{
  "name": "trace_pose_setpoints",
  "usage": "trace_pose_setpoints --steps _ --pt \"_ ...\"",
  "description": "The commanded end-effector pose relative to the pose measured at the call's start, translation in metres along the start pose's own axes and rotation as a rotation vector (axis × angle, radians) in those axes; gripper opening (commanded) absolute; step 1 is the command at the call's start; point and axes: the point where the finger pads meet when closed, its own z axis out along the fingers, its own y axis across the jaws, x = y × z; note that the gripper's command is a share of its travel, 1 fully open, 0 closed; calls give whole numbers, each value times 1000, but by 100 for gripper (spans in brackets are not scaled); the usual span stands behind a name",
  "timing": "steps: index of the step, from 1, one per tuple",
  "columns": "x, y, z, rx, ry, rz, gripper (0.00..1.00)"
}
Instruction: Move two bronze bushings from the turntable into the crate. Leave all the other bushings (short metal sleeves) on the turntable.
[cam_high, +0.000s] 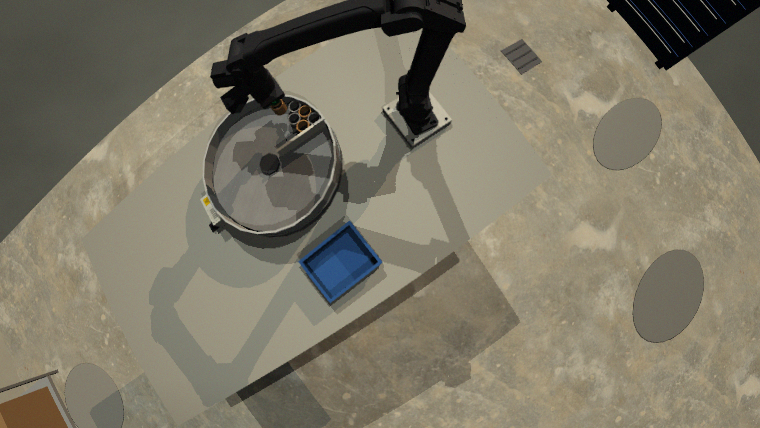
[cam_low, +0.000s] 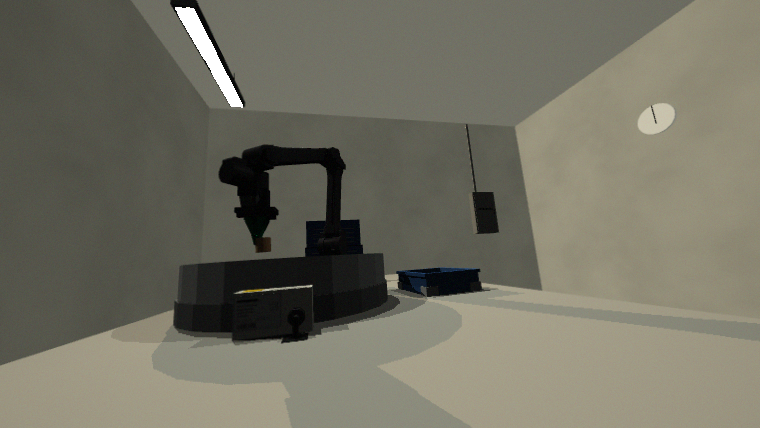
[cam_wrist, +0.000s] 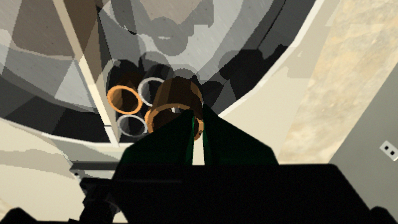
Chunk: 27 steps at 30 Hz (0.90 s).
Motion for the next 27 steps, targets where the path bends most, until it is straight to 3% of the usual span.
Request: trace_pose_setpoints --steps 1,17,19,27 --pt "-17 -9 -32 34 -57 -8 0" --pt "-17 2 -29 29 -52 -2 0" --pt "-4 16 -12 4 -14 -2 0" --pt "-12 54 -12 3 -14 -2 0"
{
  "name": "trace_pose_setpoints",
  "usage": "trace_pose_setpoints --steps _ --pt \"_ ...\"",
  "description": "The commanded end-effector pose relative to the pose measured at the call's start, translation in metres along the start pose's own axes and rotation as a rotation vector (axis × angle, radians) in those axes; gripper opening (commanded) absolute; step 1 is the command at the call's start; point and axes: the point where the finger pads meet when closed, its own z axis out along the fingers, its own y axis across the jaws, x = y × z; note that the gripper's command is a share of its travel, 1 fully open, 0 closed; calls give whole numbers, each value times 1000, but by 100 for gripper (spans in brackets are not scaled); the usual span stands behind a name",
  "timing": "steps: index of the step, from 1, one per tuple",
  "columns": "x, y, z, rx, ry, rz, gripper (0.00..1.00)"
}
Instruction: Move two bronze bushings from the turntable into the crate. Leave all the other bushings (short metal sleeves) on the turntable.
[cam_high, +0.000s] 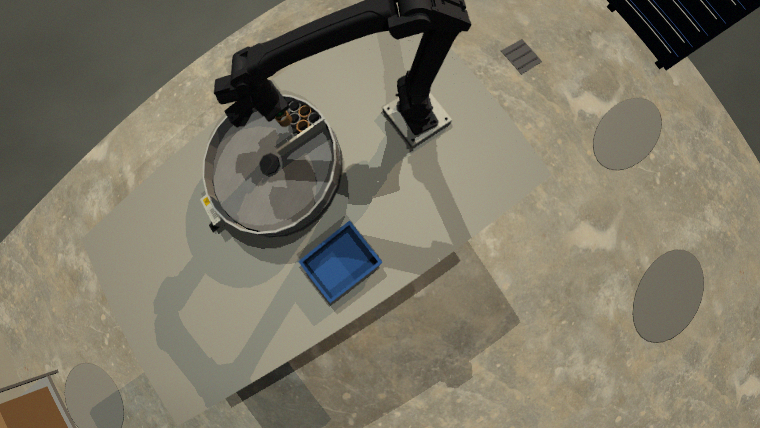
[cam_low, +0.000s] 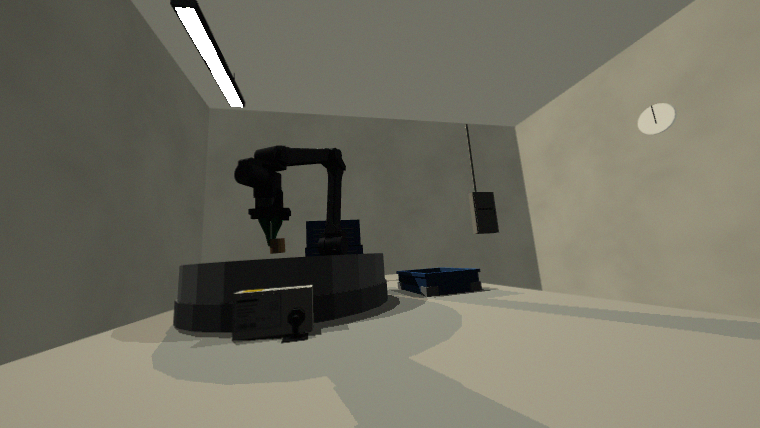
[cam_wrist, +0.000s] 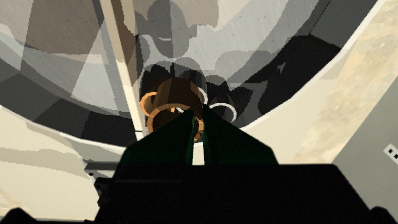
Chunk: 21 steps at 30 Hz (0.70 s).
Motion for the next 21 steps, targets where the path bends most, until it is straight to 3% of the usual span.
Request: trace_pose_setpoints --steps 1,5,7,8,10,12,16,18,21 --pt "-7 23 -17 15 -28 15 0" --pt "-15 54 -18 16 -30 15 0" --pt "-15 54 -18 16 -30 15 0" --pt "-30 57 -32 32 -65 14 0" --pt "-20 80 -16 17 -25 15 0" --pt "-25 99 -16 17 -26 15 0" --pt "-54 137 -38 24 -83 14 0" --pt "-60 159 -25 18 -52 15 0" --pt "-68 193 -24 15 -51 15 0"
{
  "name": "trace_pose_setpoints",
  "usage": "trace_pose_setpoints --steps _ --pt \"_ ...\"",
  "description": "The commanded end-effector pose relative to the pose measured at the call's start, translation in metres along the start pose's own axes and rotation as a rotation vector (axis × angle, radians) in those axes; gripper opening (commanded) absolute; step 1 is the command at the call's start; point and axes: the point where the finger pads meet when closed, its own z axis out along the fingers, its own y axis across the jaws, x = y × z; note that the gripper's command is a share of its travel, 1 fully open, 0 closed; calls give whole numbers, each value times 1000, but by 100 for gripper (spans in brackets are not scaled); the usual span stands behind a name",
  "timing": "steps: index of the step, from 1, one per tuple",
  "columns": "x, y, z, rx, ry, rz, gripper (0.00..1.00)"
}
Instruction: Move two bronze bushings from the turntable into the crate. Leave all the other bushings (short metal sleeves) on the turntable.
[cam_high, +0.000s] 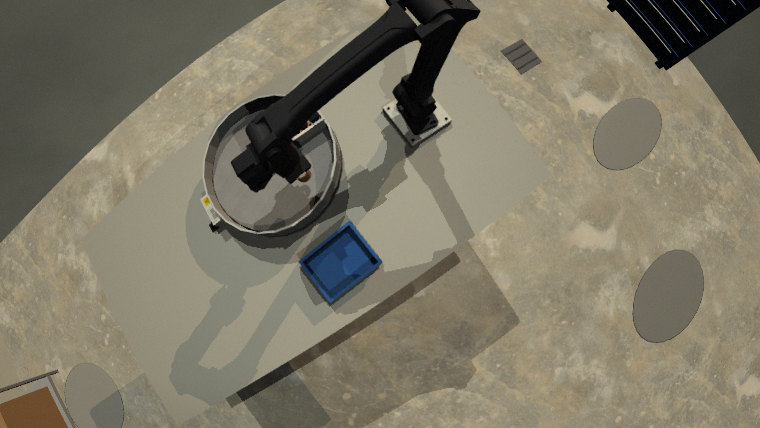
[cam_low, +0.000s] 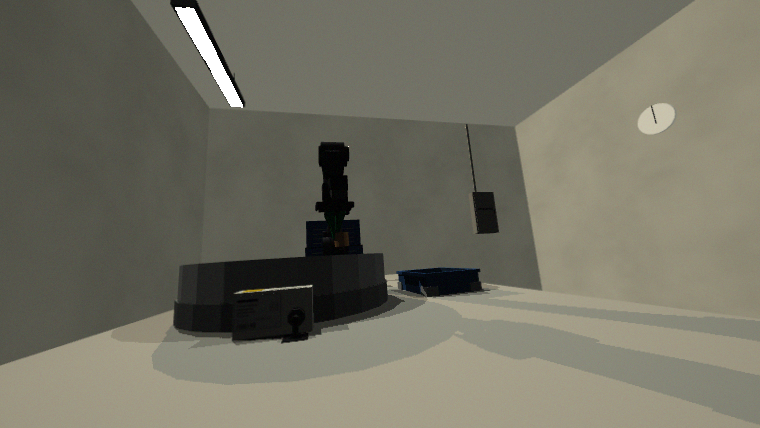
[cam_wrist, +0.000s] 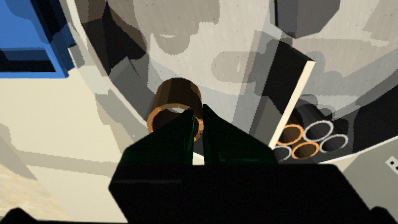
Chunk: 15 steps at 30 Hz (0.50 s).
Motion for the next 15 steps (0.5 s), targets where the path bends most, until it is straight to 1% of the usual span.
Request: trace_pose_setpoints --steps 1,3,15 --pt "-31 30 -19 7 -38 75 0" --pt "-31 30 -19 7 -38 75 0" --pt "-69 163 -18 -3 -37 75 0"
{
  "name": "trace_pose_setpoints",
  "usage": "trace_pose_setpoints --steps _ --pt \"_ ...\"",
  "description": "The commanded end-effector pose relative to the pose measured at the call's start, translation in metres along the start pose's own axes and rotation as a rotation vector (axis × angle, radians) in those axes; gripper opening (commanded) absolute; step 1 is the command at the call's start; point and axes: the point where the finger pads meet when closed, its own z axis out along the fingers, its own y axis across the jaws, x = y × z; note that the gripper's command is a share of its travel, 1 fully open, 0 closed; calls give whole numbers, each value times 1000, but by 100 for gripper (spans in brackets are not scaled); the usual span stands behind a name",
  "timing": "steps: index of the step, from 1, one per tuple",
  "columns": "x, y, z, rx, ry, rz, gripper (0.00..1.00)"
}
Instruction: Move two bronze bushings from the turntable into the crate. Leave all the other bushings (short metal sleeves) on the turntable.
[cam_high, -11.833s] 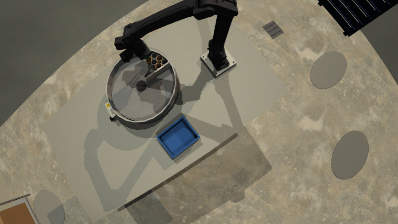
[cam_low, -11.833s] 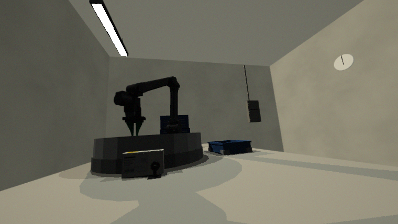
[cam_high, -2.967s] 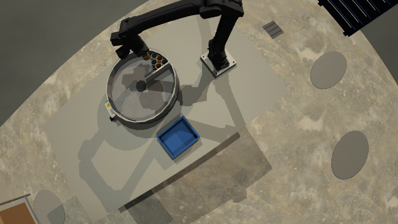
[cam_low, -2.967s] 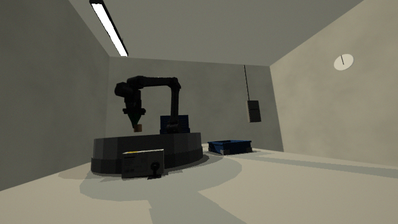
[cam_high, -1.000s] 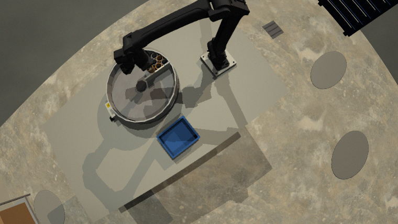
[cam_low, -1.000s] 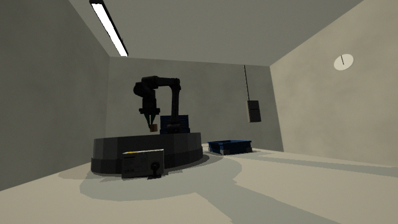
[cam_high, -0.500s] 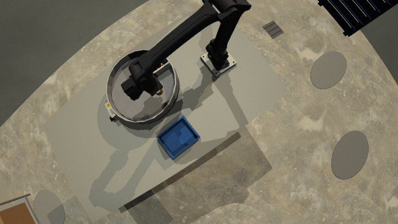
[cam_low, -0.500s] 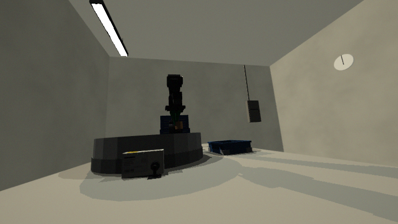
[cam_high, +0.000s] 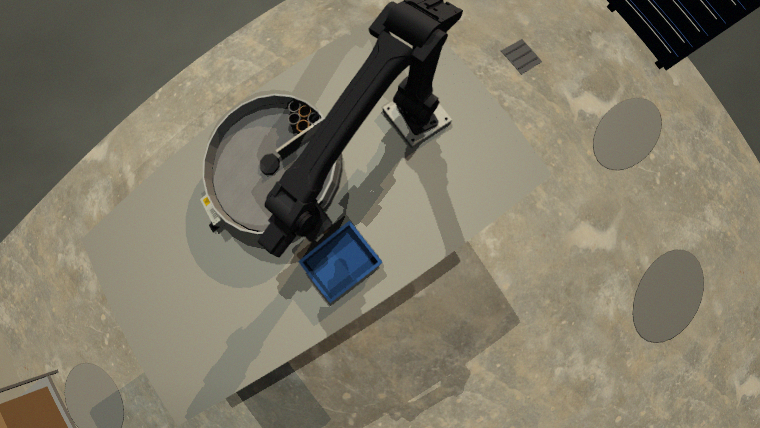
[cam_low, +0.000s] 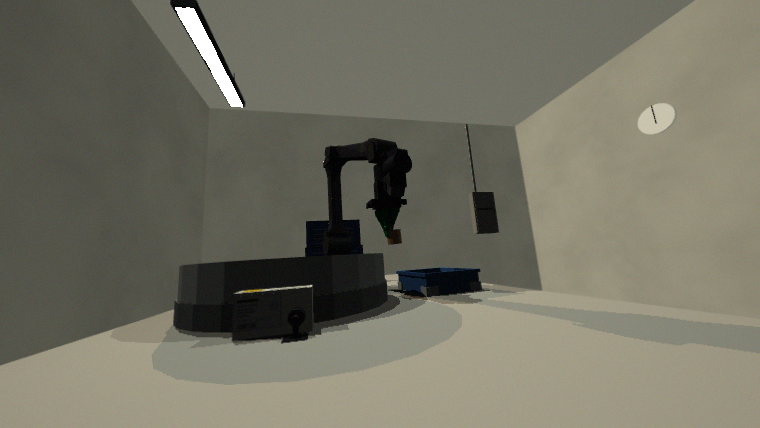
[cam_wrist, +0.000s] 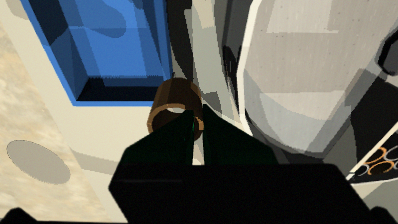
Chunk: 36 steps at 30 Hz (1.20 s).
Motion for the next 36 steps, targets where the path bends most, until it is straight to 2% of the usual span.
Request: trace_pose_setpoints --steps 1,3,6,9,14,15,17,19,25,36 --pt "-28 34 -21 -1 -36 66 0" --pt "-33 52 -21 -3 -36 66 0" --pt "-37 55 -21 -3 -36 78 0" --pt "-40 81 -20 -4 -35 66 0" --pt "-45 100 -20 -5 -35 66 0" --pt "-46 102 -27 -11 -48 66 0" --pt "-46 105 -34 -17 -60 66 0" --pt "-51 95 -27 -11 -49 88 0" --pt "-48 103 -26 -12 -45 73 0" --pt "-48 103 -26 -12 -46 69 0"
